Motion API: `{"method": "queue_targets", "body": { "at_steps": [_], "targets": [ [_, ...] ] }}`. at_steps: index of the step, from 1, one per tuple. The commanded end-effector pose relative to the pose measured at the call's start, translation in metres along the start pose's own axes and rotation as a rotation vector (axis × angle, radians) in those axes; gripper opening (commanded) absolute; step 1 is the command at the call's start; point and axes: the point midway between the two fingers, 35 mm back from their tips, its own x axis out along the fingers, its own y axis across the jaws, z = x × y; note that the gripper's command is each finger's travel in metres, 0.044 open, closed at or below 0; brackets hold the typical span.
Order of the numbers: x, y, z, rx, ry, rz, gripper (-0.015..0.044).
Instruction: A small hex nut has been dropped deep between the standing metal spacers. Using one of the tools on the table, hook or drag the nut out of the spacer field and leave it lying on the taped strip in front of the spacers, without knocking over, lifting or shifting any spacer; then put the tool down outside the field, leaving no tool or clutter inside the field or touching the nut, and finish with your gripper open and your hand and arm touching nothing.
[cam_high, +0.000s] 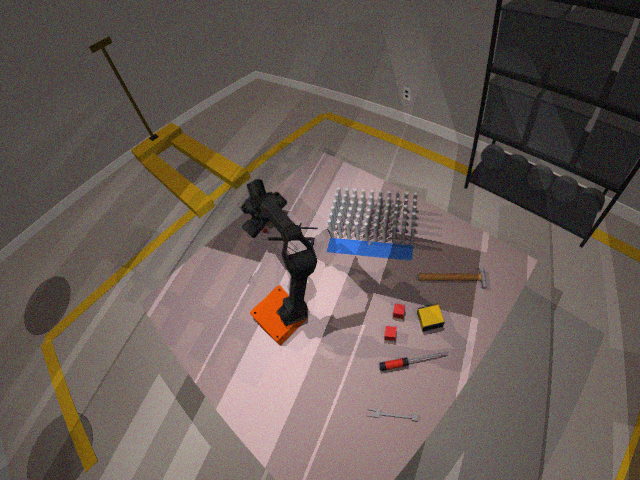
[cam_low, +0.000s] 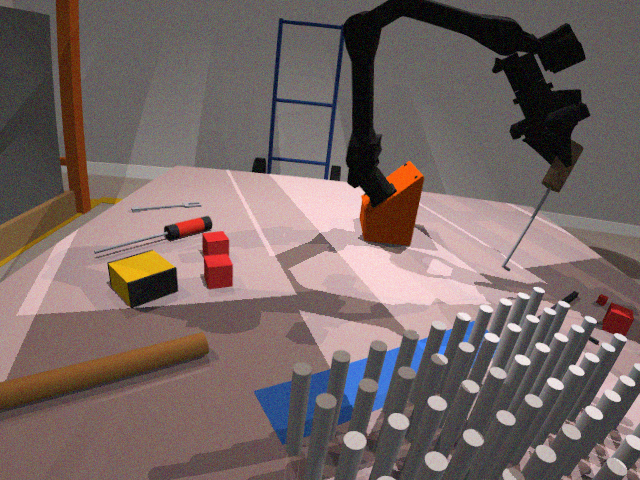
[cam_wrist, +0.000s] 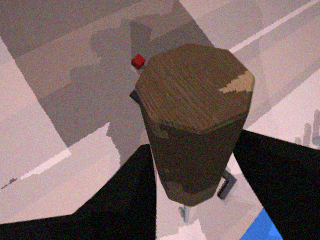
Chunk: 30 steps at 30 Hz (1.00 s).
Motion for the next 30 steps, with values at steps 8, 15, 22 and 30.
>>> {"method": "queue_targets", "body": {
  "at_steps": [8,15,22,30],
  "targets": [
    [0.011,0.028,0.027,-0.399,0.009,-0.021,0.0000],
    [0.020,0.048,0.041,-0.642,0.021,-0.027,0.0000],
    [0.029,0.069,0.052,-0.885,0.035,-0.032,0.0000],
    [0.039,0.094,0.062,-1.161,0.057,-0.037,0.0000]
  ]
}}
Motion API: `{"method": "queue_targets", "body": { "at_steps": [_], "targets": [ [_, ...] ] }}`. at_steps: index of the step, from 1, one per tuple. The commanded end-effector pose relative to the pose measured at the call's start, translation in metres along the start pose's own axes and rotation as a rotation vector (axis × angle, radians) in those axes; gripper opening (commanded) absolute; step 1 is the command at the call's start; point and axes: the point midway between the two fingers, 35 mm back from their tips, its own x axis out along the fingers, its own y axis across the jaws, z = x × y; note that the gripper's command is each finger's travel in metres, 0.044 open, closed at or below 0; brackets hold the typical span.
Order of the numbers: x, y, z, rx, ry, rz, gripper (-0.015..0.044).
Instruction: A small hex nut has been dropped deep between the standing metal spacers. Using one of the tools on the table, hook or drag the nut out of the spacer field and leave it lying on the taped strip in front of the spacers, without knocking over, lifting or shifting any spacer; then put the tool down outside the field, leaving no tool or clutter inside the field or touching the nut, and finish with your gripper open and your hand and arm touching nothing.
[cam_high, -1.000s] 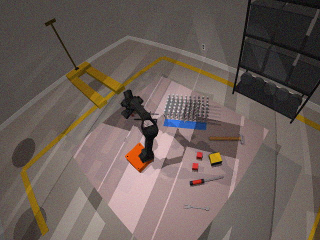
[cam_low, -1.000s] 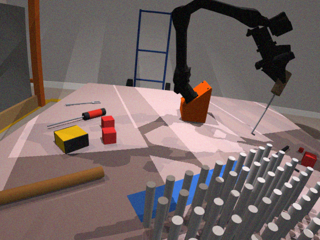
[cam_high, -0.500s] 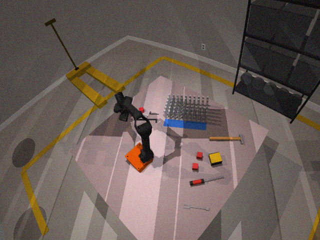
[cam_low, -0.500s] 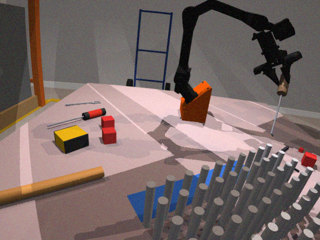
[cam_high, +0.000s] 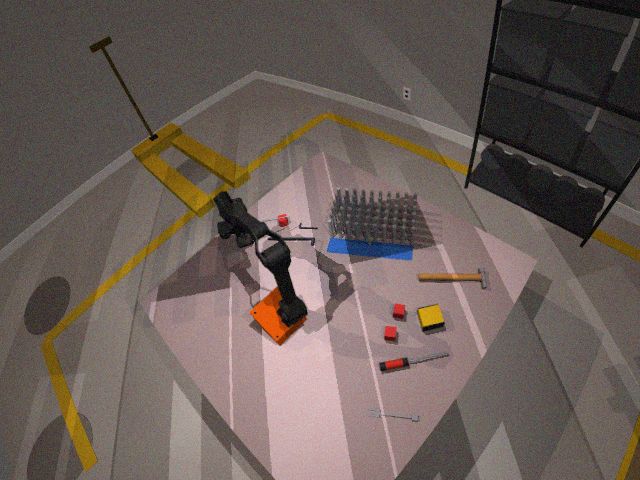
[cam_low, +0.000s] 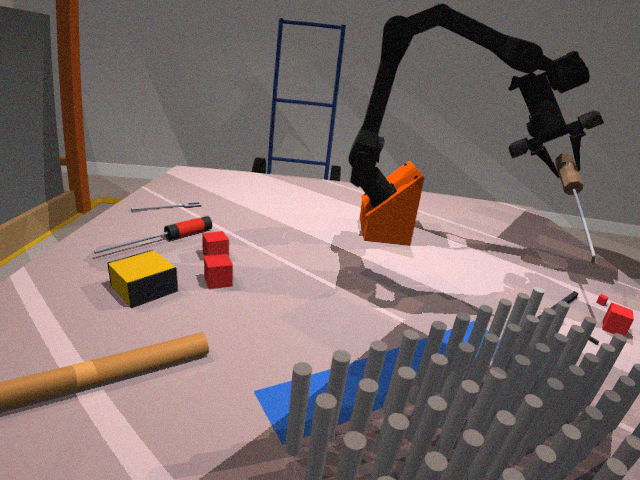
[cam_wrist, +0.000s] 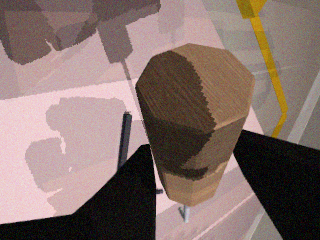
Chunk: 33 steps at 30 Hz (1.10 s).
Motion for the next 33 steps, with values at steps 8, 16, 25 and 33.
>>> {"method": "queue_targets", "body": {
  "at_steps": [8,16,25,33],
  "targets": [
    [0.012,0.003,0.038,-0.390,0.033,-0.012,0.0000],
    [0.022,0.009,0.063,-0.657,0.051,-0.008,0.0000],
    [0.034,0.018,0.091,-0.958,0.073,0.000,0.0000],
    [0.038,0.021,0.099,-1.039,0.079,0.004,0.0000]
  ]
}}
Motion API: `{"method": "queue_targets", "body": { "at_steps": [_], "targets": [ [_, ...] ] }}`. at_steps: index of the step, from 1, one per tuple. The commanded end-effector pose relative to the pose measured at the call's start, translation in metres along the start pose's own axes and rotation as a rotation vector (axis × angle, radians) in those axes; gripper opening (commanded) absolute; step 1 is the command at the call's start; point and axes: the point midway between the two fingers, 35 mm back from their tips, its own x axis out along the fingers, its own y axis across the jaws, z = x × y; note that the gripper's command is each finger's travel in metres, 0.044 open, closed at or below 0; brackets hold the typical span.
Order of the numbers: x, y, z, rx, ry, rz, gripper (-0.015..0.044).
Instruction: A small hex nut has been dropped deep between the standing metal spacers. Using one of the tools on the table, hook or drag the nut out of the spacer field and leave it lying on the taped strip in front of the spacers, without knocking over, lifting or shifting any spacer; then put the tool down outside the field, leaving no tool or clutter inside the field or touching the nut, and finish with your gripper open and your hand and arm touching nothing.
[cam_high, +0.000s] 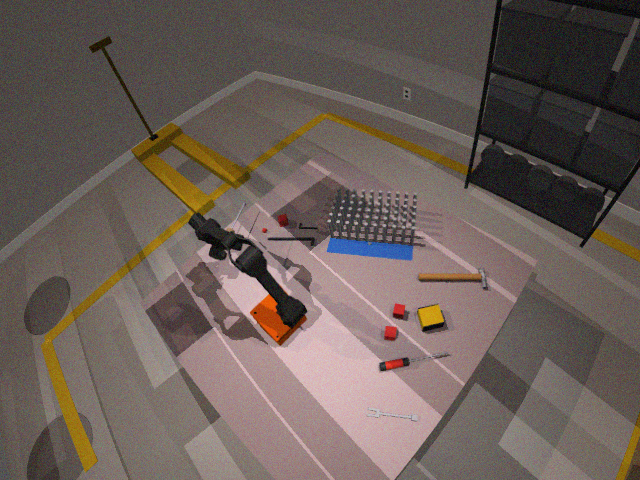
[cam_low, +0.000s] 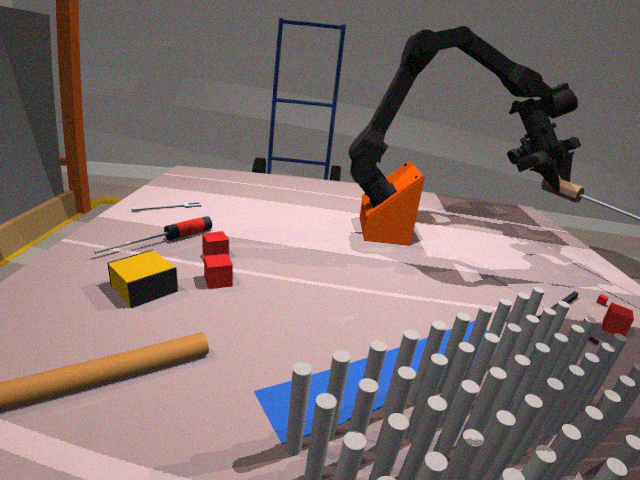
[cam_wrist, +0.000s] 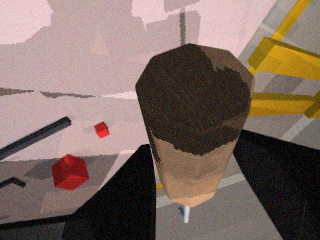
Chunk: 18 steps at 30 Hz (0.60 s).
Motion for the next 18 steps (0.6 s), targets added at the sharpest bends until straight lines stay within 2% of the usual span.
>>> {"method": "queue_targets", "body": {
  "at_steps": [1,18],
  "targets": [
    [-0.002,-0.004,-0.003,-0.022,0.017,-0.007,0.0000],
    [0.016,-0.002,0.006,-0.022,0.017,-0.007,0.0000]
  ]
}}
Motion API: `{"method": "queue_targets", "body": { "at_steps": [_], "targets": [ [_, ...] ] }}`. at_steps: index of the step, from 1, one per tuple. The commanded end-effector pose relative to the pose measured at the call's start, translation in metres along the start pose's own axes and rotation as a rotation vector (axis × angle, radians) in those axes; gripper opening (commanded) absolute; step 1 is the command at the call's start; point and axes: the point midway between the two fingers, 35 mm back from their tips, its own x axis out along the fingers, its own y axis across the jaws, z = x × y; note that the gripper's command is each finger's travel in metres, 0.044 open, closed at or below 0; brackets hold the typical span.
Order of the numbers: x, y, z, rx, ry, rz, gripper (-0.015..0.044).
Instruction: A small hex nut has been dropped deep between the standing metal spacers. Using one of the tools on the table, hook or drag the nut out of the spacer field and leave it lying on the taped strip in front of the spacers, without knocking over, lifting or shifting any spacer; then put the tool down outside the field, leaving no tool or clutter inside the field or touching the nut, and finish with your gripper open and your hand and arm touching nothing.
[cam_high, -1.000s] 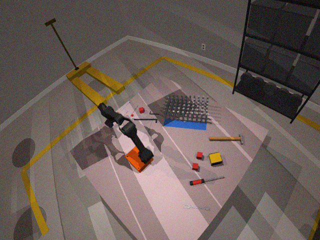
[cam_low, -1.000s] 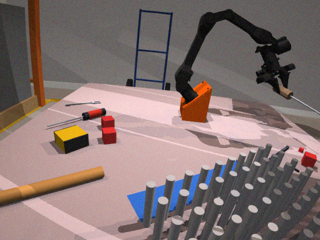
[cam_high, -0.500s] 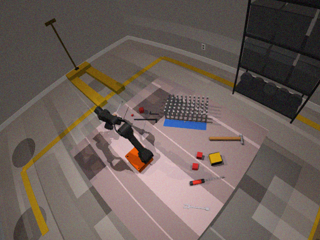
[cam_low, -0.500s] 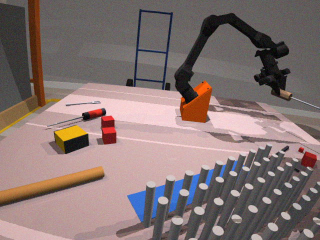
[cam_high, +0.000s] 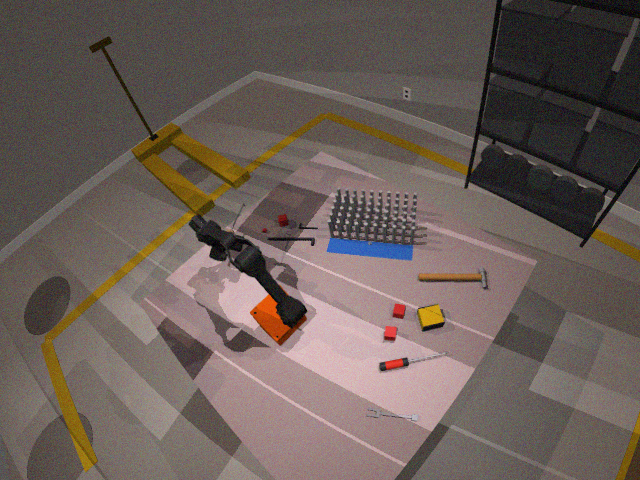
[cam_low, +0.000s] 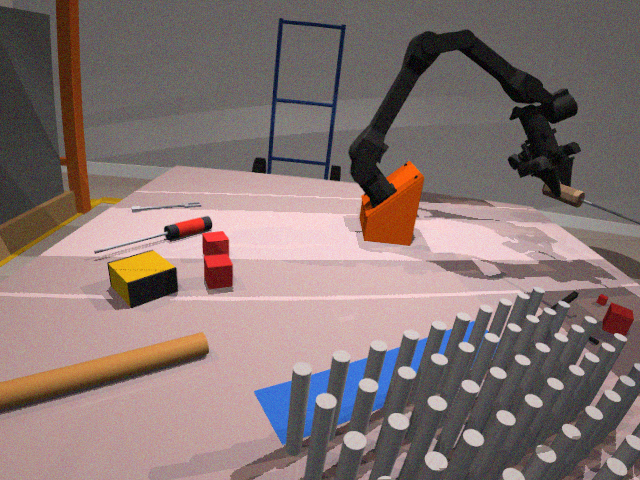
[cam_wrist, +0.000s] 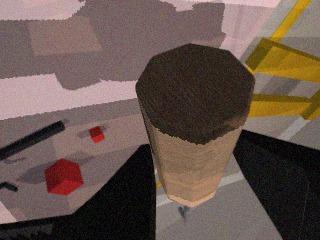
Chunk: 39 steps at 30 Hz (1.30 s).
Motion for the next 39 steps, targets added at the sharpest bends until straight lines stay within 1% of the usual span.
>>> {"method": "queue_targets", "body": {
  "at_steps": [1,39],
  "targets": [
    [0.005,0.000,0.001,-0.005,0.009,0.000,0.0000],
    [0.048,0.009,0.027,-0.005,0.009,0.000,0.0000]
  ]
}}
